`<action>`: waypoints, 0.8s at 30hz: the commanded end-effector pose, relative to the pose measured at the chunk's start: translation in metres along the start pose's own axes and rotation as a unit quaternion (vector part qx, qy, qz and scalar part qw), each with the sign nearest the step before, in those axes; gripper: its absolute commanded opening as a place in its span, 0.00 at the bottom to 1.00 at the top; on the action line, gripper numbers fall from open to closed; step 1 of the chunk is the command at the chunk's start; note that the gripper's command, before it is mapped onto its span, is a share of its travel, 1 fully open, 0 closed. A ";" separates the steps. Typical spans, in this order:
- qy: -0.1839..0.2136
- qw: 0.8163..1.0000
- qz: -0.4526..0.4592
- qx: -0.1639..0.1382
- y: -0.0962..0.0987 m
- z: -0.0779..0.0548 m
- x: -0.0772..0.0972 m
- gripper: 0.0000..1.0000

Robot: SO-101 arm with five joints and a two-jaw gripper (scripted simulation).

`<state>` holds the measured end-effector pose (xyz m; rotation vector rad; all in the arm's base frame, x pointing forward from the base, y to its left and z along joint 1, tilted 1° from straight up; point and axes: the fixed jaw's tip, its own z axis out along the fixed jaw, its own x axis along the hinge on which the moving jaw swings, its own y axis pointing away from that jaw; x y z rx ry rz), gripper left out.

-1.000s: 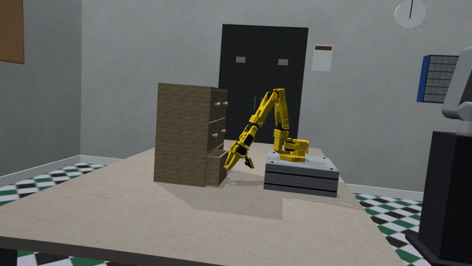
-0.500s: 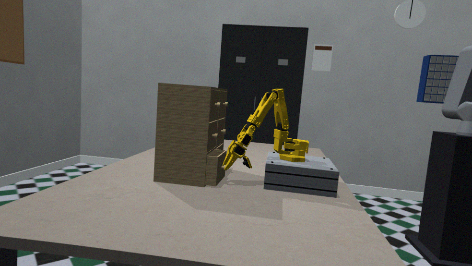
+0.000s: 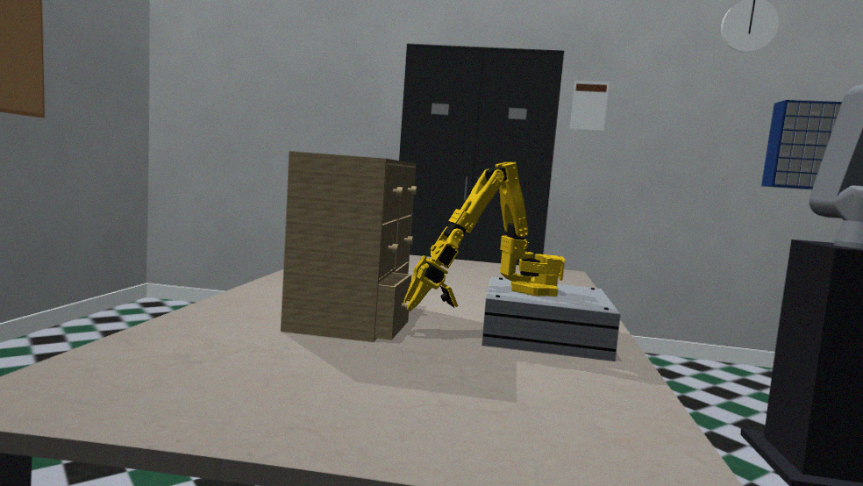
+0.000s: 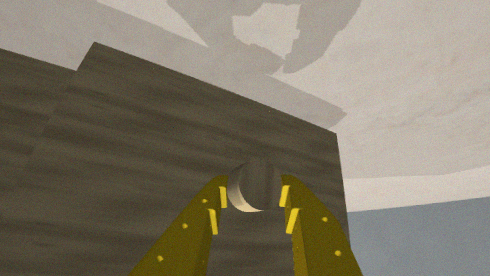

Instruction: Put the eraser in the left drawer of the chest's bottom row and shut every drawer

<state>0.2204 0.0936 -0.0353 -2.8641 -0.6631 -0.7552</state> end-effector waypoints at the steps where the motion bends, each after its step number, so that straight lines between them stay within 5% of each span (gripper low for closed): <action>1: 0.001 1.000 0.022 -0.008 0.008 0.003 0.004 0.00; 24: 0.001 1.000 0.028 -0.012 0.012 0.007 0.010 0.00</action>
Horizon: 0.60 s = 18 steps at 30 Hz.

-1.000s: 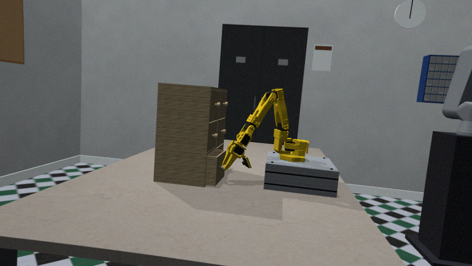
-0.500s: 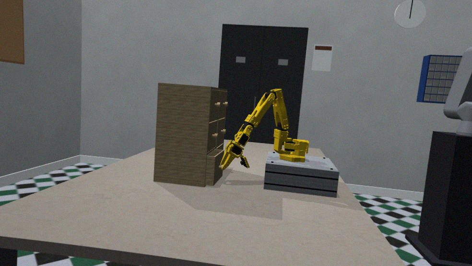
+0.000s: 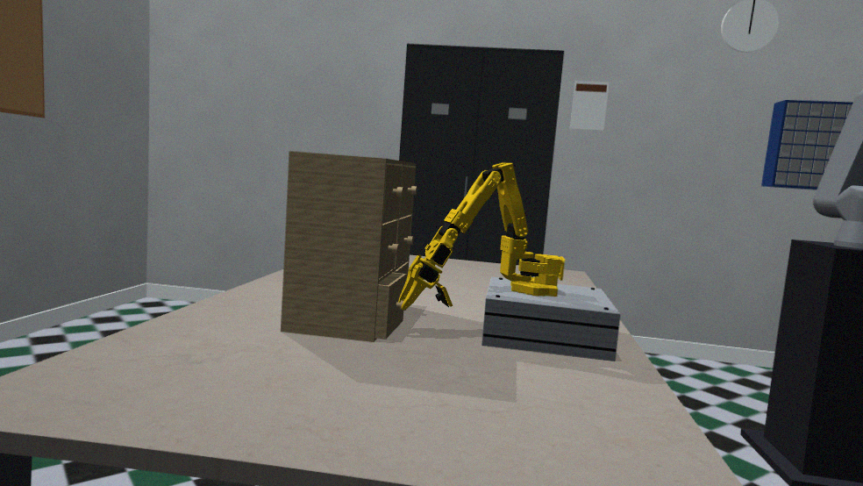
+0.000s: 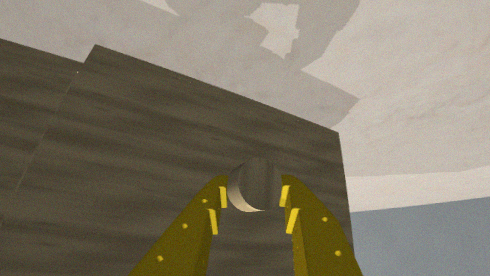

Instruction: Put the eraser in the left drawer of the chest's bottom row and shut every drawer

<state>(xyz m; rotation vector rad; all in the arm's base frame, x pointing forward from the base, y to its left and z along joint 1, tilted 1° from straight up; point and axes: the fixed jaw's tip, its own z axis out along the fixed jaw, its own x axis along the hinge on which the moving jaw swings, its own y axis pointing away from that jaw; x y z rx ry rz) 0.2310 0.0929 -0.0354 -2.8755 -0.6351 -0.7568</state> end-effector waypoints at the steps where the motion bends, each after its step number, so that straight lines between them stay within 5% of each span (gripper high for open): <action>1: 0.001 1.000 0.020 -0.007 0.007 0.003 0.003 0.00; 18: 0.001 1.000 0.025 -0.010 0.010 0.006 0.009 0.00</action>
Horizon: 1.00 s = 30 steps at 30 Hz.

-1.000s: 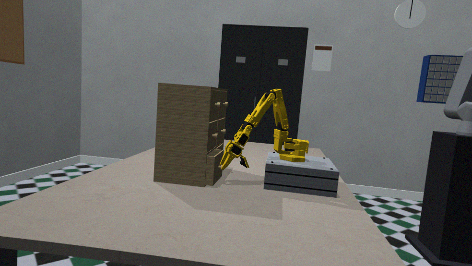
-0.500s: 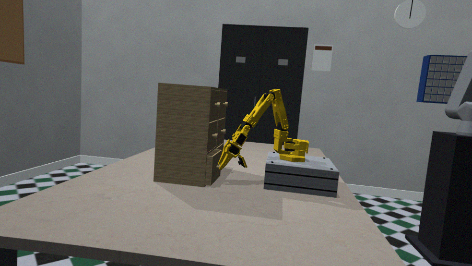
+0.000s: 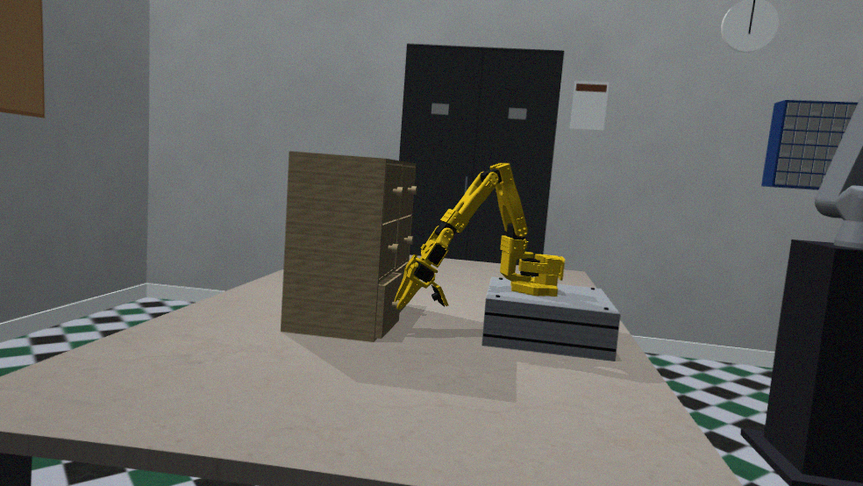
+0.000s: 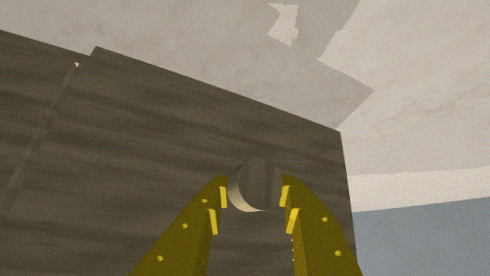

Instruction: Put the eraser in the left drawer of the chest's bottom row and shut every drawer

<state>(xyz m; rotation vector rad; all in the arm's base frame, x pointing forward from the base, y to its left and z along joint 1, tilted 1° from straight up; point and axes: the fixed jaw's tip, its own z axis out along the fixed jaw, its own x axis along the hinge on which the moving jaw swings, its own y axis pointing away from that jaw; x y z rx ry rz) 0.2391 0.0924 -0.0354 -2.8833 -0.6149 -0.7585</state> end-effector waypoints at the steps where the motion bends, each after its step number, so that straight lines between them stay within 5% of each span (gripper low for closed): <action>1: 0.001 1.000 0.019 -0.007 0.007 0.003 0.003 0.00; 30: 0.001 1.000 0.025 -0.010 0.010 0.007 0.010 0.00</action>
